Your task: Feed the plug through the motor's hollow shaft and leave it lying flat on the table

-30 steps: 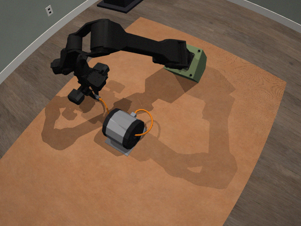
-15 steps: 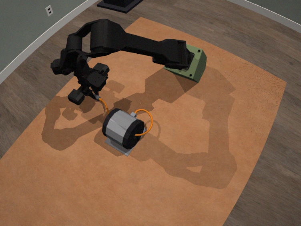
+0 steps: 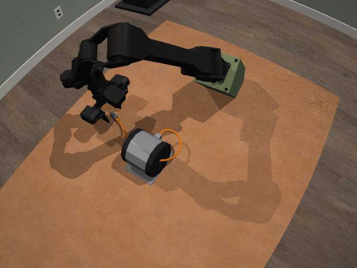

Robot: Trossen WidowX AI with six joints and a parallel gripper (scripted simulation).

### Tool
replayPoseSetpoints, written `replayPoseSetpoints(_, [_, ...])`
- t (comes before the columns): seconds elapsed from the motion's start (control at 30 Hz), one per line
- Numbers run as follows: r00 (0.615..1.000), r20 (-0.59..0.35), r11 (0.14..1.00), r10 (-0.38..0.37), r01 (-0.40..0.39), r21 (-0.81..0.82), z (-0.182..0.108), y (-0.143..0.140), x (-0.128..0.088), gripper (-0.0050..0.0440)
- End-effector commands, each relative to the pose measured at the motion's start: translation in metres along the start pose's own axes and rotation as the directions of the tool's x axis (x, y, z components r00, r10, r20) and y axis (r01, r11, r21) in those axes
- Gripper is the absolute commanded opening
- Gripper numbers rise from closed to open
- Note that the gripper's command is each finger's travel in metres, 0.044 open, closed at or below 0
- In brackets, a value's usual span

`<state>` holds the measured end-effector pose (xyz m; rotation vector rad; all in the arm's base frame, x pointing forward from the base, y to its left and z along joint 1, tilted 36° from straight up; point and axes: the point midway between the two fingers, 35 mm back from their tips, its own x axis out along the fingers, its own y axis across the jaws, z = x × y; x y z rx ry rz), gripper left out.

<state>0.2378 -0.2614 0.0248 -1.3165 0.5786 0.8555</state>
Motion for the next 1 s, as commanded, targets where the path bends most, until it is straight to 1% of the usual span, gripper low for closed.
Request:
replayPoseSetpoints(0.0, [1.000, -0.002, 1.000, 0.000, 0.000, -0.001, -0.009, -0.001, -0.014, 0.0300])
replayPoseSetpoints(0.1, [1.000, -0.005, 1.000, -0.003, 0.003, -0.003, -0.026, -0.001, -0.049, 0.0300])
replayPoseSetpoints(0.13, [1.000, -0.003, 1.000, -0.004, 0.004, -0.002, -0.028, -0.001, -0.057, 0.0300])
replayPoseSetpoints(0.2, [1.000, 0.003, 1.000, -0.004, 0.004, 0.002, -0.030, 0.000, -0.065, 0.0300])
replayPoseSetpoints(0.23, [1.000, -0.011, 1.000, 0.000, 0.000, -0.007, -0.024, -0.002, -0.049, 0.0300])
replayPoseSetpoints(0.97, [1.000, -0.011, 1.000, 0.000, 0.000, -0.007, -0.024, -0.002, -0.049, 0.0300])
